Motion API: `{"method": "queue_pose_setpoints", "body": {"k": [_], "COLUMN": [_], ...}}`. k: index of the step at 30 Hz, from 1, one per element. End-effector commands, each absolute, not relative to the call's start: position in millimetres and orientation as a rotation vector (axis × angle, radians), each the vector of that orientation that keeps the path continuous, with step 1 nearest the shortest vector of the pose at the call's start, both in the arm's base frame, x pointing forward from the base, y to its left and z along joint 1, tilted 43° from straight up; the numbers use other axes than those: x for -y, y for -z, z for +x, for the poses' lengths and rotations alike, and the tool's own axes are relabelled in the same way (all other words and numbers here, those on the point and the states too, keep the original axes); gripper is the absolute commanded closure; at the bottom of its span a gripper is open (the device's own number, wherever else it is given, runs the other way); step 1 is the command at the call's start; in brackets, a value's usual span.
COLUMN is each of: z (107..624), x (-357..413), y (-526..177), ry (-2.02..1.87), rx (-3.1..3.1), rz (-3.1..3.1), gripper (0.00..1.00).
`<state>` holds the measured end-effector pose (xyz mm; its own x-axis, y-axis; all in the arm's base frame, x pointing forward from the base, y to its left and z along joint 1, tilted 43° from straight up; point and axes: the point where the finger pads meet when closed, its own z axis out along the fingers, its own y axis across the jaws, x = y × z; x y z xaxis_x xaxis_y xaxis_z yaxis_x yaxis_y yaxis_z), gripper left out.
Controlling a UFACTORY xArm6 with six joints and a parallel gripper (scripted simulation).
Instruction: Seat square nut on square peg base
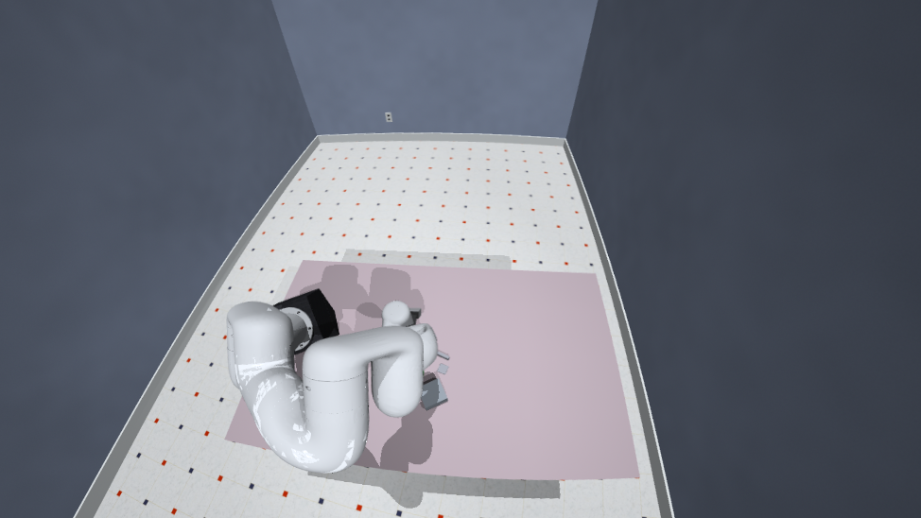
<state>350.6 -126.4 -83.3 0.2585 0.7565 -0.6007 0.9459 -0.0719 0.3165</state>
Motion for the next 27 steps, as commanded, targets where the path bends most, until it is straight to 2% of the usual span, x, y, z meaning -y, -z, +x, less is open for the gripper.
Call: {"method": "queue_pose_setpoints", "body": {"k": [1, 27], "z": [351, 344], "x": [126, 100], "y": [83, 54], "ry": [0.365, 0.367], "rx": [-1.545, -1.543], "rz": [1.873, 1.871], "gripper": [1.0, 1.0]}}
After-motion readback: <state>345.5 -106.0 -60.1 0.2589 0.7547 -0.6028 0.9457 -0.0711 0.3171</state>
